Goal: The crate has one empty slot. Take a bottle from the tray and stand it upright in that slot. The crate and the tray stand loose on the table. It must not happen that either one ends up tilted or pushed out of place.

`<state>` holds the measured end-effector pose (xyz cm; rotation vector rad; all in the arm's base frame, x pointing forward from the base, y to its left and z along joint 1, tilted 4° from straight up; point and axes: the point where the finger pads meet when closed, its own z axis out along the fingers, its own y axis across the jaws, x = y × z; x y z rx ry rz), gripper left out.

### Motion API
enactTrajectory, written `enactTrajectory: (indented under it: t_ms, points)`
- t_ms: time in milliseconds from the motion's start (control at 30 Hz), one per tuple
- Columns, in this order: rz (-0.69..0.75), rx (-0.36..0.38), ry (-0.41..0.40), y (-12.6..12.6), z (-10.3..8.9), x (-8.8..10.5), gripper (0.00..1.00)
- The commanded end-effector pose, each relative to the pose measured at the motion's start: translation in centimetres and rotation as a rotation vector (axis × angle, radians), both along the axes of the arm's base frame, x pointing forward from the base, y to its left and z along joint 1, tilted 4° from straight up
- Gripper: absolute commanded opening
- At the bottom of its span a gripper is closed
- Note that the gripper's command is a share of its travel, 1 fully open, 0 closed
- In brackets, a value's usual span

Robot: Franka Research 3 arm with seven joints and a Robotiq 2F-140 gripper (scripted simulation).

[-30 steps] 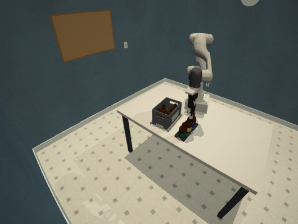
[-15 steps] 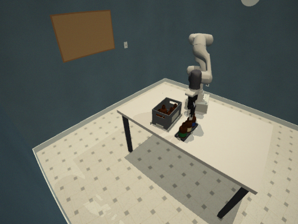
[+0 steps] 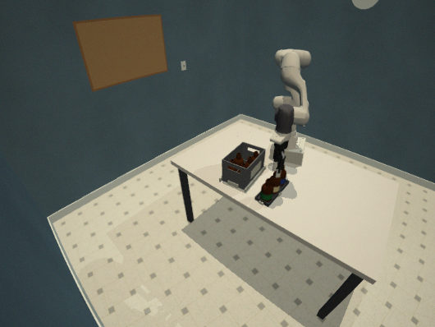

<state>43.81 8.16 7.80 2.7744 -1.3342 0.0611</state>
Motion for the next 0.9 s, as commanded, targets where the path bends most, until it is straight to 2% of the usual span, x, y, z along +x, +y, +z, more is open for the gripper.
enactTrajectory:
  t_ms: [0, 867]
  points:
    - [-0.006, -0.001, -0.006, -0.17, -0.37, 0.14, 0.38]
    - [-0.006, -0.001, -0.006, -0.20, -0.84, 0.15, 0.38]
